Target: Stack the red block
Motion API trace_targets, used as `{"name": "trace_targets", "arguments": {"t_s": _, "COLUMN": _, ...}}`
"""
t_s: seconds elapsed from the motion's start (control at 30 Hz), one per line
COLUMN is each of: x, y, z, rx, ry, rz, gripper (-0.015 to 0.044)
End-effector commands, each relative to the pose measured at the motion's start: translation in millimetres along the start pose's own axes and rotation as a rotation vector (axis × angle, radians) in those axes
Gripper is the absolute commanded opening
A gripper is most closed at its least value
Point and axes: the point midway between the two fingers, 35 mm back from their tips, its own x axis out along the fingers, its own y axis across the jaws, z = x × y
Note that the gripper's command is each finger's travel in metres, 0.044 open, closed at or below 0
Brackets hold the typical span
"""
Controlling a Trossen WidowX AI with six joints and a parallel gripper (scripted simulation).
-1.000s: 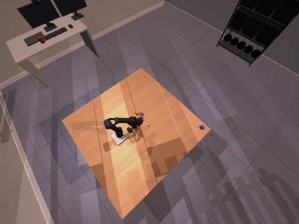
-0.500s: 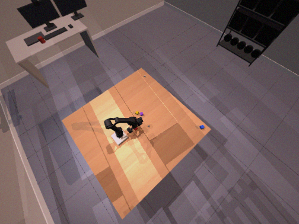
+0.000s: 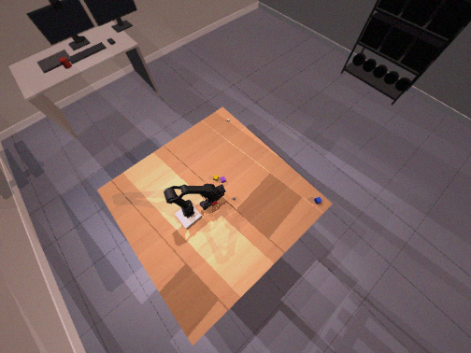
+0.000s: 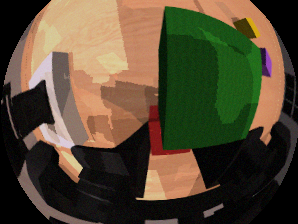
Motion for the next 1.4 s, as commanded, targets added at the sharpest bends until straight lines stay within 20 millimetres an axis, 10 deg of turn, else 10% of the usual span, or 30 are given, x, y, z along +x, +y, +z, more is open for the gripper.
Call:
{"name": "trace_targets", "arguments": {"t_s": 0.0, "x": 0.0, "y": -0.4, "z": 0.7, "rx": 0.005, "ry": -0.004, "rz": -0.002, "gripper": 0.0124}}
{"name": "trace_targets", "arguments": {"t_s": 0.17, "x": -12.8, "y": -0.9, "z": 0.1, "rx": 0.005, "ry": -0.004, "rz": -0.002, "gripper": 0.0}}
{"name": "trace_targets", "arguments": {"t_s": 0.9, "x": -115.9, "y": -0.2, "z": -0.6, "rx": 0.005, "ry": -0.004, "rz": -0.002, "gripper": 0.0}}
{"name": "trace_targets", "arguments": {"t_s": 1.37, "x": -118.7, "y": -3.3, "z": 9.2, "rx": 0.005, "ry": -0.005, "rz": -0.003, "gripper": 0.0}}
